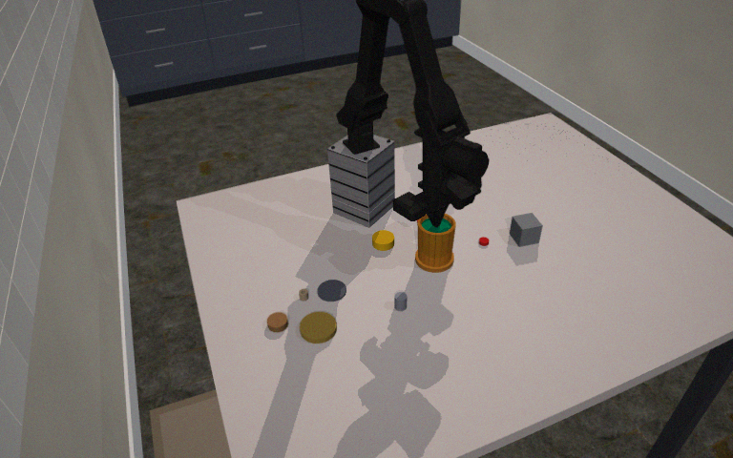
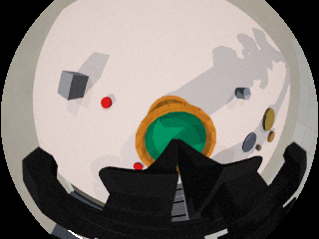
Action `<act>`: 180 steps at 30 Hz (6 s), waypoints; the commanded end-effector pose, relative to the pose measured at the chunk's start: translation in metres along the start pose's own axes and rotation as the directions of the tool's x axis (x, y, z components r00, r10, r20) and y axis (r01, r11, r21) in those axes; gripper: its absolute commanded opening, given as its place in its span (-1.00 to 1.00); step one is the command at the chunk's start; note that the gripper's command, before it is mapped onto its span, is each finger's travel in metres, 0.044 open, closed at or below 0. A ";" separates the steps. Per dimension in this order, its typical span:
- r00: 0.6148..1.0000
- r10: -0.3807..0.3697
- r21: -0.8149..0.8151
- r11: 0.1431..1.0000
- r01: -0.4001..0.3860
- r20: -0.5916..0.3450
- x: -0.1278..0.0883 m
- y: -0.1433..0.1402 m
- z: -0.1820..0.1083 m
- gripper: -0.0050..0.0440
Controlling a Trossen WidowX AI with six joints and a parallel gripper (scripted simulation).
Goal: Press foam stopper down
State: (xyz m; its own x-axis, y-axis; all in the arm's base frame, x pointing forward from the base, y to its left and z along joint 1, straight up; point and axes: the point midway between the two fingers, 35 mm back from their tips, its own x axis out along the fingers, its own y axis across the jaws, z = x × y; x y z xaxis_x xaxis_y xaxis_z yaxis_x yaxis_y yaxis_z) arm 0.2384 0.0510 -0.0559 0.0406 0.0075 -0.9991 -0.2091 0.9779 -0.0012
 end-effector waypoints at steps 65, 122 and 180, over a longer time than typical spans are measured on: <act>1.000 0.000 -0.001 1.000 0.000 -0.013 -0.082 0.000 0.011 -0.80; 1.000 -0.004 0.001 1.000 0.004 -0.016 -0.136 0.000 0.012 -0.80; 1.000 -0.004 0.001 1.000 0.004 -0.017 -0.026 -0.001 0.009 -0.80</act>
State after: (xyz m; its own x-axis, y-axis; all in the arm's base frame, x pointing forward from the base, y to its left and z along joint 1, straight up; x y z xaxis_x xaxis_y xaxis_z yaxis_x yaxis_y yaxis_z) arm 0.2425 0.0520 -0.0334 0.0056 -0.0001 -1.0000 -0.2105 0.9776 -0.0013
